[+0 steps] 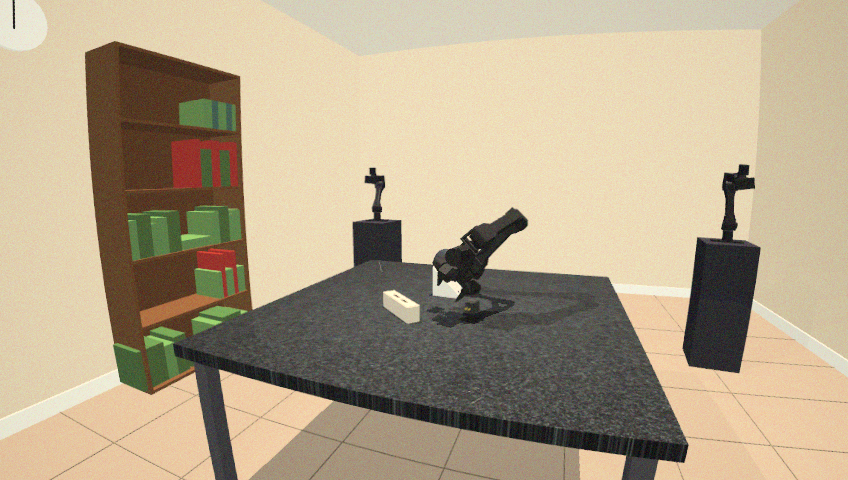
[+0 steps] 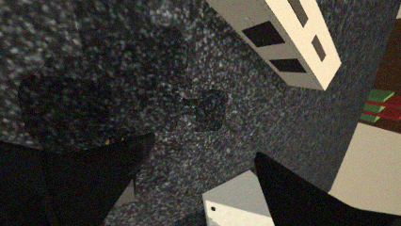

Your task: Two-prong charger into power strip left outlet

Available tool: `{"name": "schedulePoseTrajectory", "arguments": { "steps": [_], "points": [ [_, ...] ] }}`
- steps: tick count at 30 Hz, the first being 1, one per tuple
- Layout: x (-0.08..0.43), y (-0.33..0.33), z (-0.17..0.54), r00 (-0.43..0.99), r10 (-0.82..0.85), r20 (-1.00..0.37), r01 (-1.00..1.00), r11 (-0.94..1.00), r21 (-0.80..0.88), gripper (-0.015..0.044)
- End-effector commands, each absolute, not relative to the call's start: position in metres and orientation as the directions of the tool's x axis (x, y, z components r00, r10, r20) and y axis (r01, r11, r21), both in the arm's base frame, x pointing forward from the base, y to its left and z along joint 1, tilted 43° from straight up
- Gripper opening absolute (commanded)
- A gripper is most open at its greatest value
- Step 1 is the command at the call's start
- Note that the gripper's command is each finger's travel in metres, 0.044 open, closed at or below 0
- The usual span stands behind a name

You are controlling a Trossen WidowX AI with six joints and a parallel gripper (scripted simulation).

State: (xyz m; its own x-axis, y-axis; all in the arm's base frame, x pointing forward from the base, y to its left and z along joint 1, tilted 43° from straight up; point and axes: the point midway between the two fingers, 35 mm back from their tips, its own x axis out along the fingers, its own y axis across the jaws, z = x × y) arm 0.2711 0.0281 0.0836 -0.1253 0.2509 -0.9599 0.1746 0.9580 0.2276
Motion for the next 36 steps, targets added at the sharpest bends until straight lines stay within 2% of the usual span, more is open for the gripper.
{"name": "schedulePoseTrajectory", "arguments": {
  "steps": [1, 16, 36],
  "points": [
    [0.261, 0.037, 0.091, -0.135, 0.339, -0.931, 0.168, 0.934, 0.316, 0.0440],
    [0.231, 0.070, 0.131, -0.111, 0.666, -0.737, 0.164, 0.744, 0.648, 0.0440],
    [0.230, 0.083, 0.121, -0.108, 0.679, -0.726, 0.164, 0.732, 0.661, 0.0440]
  ]
}}
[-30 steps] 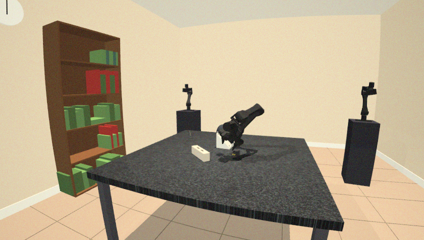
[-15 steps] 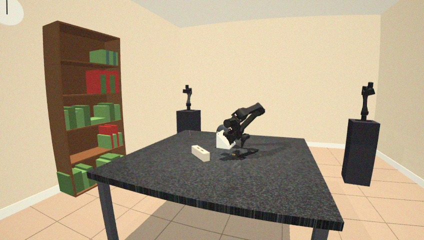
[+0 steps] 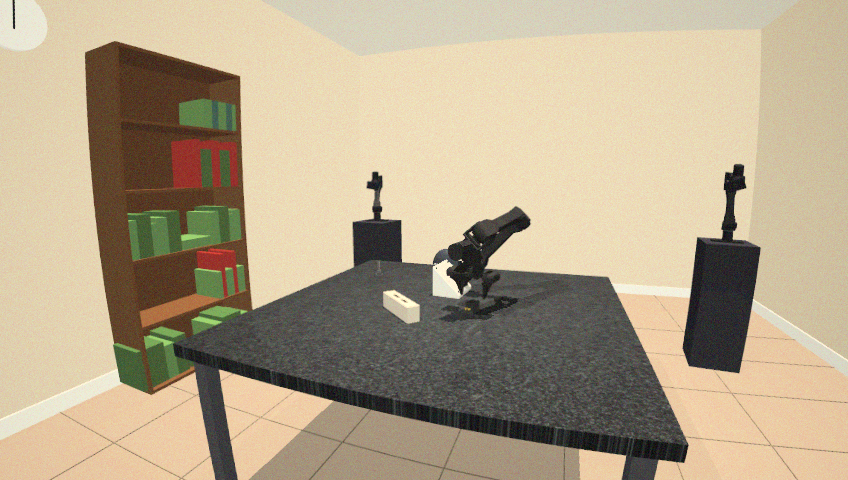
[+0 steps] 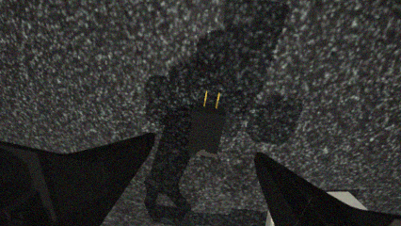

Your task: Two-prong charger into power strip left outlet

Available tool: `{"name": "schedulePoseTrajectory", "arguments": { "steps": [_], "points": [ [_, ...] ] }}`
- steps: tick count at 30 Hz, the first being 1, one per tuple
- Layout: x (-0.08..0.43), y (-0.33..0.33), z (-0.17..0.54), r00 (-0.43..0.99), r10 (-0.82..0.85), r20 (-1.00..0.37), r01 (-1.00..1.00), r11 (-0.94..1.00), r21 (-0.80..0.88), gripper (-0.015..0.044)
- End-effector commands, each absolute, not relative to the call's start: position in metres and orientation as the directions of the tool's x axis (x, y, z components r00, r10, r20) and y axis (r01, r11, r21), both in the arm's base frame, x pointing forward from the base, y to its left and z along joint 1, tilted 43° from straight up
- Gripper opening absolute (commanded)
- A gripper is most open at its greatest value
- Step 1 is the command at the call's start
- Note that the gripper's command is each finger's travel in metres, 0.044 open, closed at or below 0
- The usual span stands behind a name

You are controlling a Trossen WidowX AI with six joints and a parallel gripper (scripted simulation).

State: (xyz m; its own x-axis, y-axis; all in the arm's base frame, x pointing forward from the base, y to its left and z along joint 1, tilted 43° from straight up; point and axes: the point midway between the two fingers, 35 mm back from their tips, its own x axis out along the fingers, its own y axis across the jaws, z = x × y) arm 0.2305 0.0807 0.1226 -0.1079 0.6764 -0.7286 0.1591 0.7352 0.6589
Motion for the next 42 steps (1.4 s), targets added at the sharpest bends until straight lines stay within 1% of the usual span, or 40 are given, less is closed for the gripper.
{"name": "schedulePoseTrajectory", "arguments": {
  "steps": [1, 30, 42],
  "points": [
    [0.230, 0.084, 0.120, -0.107, 0.679, -0.726, 0.164, 0.732, 0.661, 0.0440],
    [0.228, 0.114, 0.087, -0.107, 0.681, -0.724, 0.163, 0.730, 0.663, 0.0440],
    [0.229, 0.112, 0.089, -0.107, 0.678, -0.727, 0.158, 0.734, 0.661, 0.0125]
  ]
}}
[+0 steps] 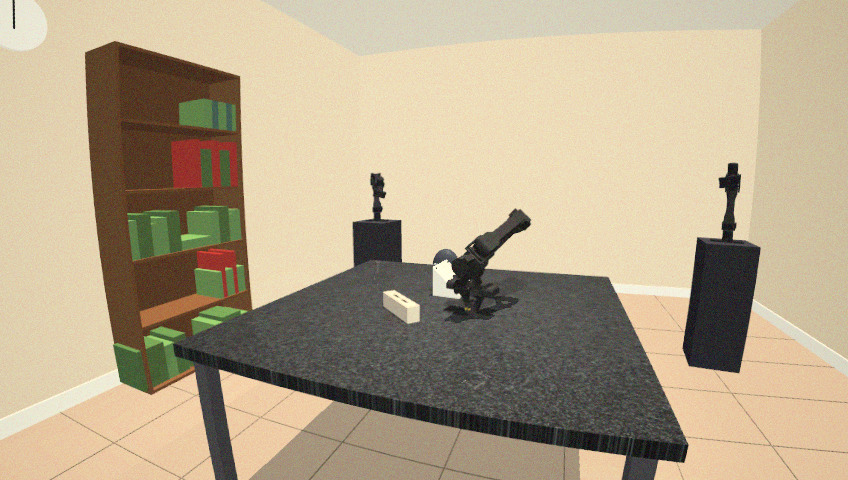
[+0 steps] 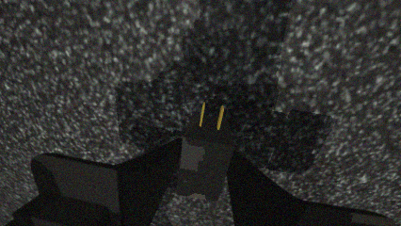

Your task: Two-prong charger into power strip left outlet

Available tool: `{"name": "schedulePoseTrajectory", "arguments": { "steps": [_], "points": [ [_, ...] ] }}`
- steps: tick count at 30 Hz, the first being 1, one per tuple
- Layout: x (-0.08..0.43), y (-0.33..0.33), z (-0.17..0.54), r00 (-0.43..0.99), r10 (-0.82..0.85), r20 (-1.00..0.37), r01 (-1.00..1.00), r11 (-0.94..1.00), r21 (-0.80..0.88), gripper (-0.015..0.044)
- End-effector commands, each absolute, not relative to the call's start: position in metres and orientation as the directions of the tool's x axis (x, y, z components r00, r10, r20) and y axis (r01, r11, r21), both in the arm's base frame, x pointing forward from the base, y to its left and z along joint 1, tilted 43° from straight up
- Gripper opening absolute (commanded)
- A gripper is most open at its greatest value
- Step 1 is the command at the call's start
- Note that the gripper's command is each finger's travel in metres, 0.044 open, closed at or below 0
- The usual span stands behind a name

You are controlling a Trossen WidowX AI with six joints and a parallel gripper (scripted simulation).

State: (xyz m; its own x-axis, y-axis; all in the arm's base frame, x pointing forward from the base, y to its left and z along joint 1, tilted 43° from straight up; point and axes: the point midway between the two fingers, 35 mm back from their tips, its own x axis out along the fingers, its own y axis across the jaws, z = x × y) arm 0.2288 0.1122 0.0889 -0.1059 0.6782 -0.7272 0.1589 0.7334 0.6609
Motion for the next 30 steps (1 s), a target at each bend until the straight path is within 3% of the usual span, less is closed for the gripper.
{"name": "schedulePoseTrajectory", "arguments": {
  "steps": [1, 5, 9, 30],
  "points": [
    [0.229, 0.112, 0.089, -0.107, 0.678, -0.727, 0.158, 0.734, 0.661, 0.0118],
    [0.229, 0.112, 0.089, -0.107, 0.678, -0.727, 0.158, 0.734, 0.661, 0.0092],
    [0.229, 0.108, 0.094, -0.107, 0.677, -0.728, 0.158, 0.734, 0.660, 0.0000],
    [0.237, 0.069, 0.120, -0.107, 0.680, -0.726, 0.199, 0.730, 0.654, 0.0000]
  ]
}}
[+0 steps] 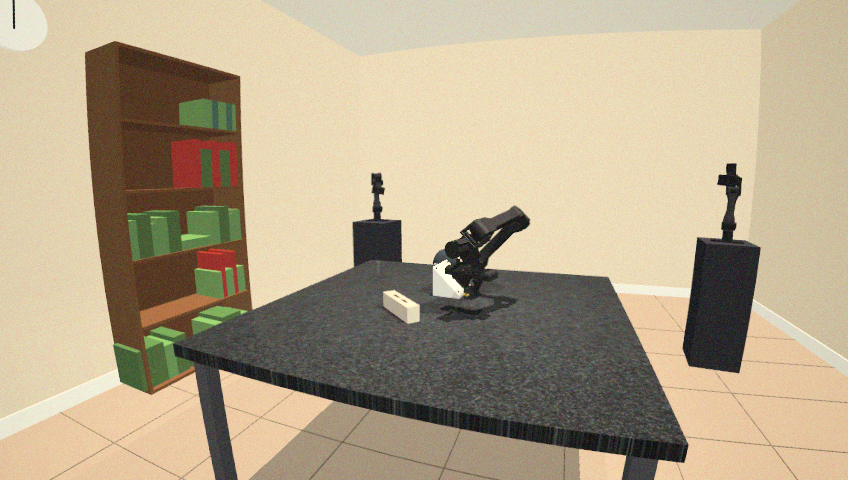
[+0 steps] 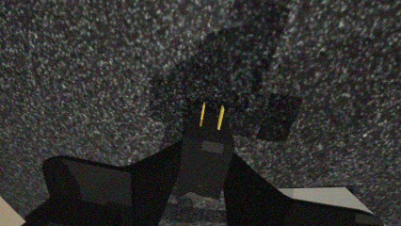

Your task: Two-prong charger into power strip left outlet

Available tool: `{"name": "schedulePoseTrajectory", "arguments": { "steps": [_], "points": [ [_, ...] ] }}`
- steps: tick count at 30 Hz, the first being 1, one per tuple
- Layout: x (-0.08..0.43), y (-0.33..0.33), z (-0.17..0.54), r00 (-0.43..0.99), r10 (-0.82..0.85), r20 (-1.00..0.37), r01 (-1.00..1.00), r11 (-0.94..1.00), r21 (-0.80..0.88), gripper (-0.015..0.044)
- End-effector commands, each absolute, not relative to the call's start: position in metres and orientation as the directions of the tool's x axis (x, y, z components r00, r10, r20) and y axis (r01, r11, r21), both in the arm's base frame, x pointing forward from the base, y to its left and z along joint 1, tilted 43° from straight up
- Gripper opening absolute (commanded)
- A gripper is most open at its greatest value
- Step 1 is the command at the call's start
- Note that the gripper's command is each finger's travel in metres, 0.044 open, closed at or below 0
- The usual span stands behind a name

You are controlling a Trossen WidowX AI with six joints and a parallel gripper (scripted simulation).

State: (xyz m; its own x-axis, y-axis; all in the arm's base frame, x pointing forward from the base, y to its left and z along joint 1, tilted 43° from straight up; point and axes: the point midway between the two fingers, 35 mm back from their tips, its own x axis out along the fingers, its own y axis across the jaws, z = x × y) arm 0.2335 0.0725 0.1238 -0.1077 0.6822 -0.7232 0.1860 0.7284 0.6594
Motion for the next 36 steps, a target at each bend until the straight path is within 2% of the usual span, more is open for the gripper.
{"name": "schedulePoseTrajectory", "arguments": {
  "steps": [1, 36],
  "points": [
    [0.238, 0.068, 0.118, -0.106, 0.680, -0.726, 0.206, 0.729, 0.653, 0.0000],
    [0.269, 0.035, 0.051, -0.099, 0.686, -0.720, 0.425, 0.684, 0.593, 0.0000]
  ]
}}
